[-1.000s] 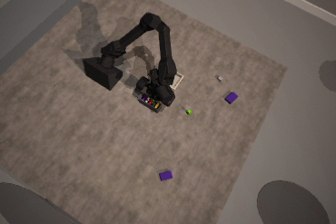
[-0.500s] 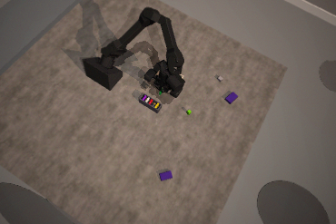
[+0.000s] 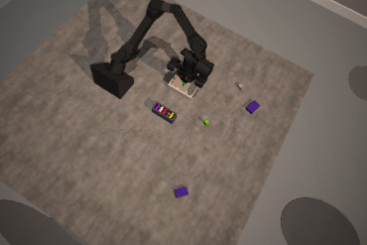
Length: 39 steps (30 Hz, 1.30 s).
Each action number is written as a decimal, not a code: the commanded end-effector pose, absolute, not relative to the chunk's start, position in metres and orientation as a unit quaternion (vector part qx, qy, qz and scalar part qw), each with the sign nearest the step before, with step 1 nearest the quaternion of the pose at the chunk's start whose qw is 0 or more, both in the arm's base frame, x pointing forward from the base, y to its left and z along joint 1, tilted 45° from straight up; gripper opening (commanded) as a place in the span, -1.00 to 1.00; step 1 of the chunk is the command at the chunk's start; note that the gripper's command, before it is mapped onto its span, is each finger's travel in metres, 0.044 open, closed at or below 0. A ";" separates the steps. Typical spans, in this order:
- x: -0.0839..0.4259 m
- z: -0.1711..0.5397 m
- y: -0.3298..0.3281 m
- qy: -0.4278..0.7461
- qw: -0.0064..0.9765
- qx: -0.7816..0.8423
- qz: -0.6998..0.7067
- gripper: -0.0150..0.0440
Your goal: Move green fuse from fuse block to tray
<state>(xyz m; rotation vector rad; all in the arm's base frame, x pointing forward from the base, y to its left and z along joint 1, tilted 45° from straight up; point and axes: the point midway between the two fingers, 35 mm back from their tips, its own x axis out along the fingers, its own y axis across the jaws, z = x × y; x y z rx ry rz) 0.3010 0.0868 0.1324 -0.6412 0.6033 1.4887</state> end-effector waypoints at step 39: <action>0.290 0.127 0.130 0.260 0.651 -0.280 0.656 0.04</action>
